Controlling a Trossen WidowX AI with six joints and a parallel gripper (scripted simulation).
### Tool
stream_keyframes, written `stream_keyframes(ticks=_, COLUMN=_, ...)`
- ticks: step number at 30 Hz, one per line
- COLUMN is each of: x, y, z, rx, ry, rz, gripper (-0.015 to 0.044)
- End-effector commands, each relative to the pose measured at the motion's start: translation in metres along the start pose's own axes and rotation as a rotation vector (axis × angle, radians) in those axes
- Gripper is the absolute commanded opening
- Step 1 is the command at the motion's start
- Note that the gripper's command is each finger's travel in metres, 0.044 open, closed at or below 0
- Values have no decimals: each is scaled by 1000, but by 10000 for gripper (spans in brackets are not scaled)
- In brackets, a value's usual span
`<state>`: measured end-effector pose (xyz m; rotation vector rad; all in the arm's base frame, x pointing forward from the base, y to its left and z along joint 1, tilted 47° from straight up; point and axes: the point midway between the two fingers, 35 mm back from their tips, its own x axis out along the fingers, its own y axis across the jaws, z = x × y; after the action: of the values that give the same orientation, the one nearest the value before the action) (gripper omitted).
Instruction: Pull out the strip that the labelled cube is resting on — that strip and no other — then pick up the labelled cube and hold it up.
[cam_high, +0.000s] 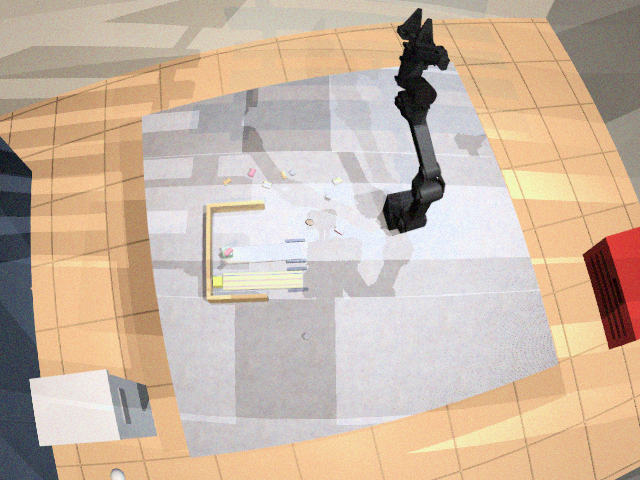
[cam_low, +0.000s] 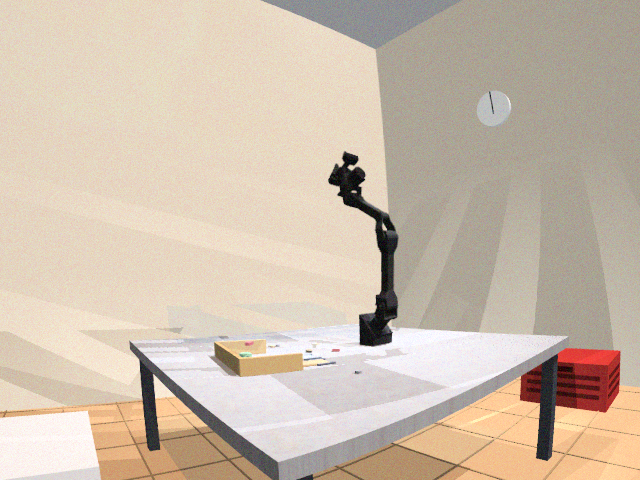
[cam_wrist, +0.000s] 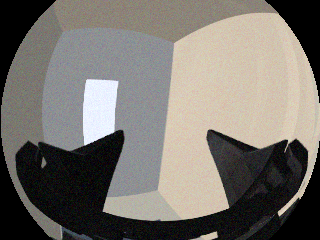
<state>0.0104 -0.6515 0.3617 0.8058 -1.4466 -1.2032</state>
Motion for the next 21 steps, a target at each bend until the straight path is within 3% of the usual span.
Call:
stream_keyframes(ticks=1, x=-1, y=0, z=-2, rx=-5, ry=8, rz=-3, gripper=400)
stream_keyframes(ticks=10, x=-75, y=-24, z=-115, rx=-256, ry=442, rz=-107, gripper=400)
stream_keyframes(ticks=21, x=-231, y=-50, z=-217, rx=-506, ry=1052, rz=-89, gripper=400)
